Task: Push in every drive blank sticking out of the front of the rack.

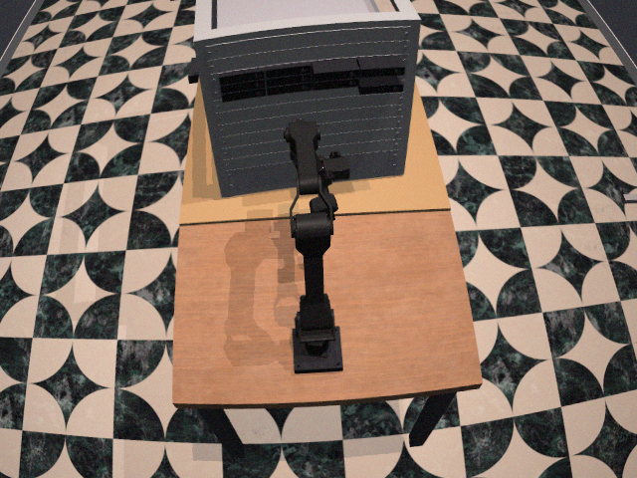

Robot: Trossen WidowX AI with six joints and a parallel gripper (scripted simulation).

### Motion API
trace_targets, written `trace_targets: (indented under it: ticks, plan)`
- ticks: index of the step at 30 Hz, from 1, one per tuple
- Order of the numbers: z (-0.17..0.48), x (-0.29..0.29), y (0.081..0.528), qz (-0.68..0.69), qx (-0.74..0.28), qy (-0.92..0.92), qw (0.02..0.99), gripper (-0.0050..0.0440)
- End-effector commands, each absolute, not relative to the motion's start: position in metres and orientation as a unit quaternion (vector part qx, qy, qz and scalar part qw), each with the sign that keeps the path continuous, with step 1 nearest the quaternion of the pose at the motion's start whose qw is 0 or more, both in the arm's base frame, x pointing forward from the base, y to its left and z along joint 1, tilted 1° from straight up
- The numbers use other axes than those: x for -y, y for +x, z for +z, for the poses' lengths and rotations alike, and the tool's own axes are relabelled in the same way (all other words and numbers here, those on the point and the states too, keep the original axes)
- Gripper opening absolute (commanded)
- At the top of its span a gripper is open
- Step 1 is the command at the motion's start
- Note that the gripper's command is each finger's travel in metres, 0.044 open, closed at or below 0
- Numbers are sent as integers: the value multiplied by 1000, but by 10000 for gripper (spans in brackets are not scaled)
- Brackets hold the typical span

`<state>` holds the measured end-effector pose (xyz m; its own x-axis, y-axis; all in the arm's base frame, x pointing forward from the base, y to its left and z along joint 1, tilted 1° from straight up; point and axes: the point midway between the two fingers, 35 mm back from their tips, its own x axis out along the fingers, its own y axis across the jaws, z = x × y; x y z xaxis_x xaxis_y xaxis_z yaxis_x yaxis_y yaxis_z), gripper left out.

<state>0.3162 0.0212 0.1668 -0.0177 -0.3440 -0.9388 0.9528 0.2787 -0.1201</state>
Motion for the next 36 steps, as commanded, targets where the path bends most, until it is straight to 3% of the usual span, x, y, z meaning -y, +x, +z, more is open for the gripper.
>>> trace_targets:
  ticks: [1,36]
  plan:
    - [174,-21,317,-510,-487,317,635,440]
    - [192,-21,312,-474,-468,355,656,440]
